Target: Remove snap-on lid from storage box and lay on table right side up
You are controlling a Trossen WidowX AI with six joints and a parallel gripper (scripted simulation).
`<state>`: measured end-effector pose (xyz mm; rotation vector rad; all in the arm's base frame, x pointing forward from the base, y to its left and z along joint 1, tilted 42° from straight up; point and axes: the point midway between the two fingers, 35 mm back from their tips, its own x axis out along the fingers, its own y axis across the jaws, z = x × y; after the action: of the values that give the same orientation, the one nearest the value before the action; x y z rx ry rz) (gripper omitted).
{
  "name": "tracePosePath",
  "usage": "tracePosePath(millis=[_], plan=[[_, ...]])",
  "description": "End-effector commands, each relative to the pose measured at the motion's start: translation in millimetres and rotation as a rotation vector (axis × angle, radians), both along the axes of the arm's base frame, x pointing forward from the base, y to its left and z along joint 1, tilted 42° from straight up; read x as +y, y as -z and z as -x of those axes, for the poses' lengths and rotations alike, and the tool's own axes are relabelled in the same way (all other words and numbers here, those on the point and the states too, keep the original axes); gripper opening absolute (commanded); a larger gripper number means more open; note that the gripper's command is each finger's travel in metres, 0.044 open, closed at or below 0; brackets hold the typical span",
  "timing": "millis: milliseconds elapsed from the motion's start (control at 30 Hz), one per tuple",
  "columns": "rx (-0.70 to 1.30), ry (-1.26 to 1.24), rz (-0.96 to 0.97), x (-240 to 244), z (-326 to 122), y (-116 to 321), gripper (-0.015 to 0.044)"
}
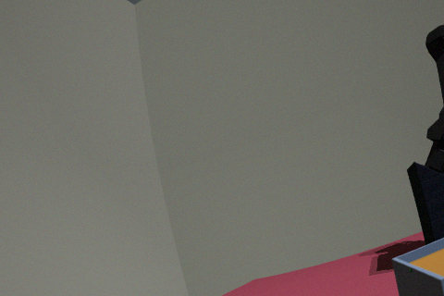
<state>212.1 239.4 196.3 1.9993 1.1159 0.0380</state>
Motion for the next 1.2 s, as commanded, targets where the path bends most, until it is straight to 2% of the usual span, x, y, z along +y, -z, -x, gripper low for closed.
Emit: tracePosePath(millis=[0, 1167], plan=[[-0.001, 0.012, -0.001, 1.0, -1.2, 2.2, 0.0000], [0.000, 0.012, -0.003, 19.6, 2.7, 23.0, 0.0000]])
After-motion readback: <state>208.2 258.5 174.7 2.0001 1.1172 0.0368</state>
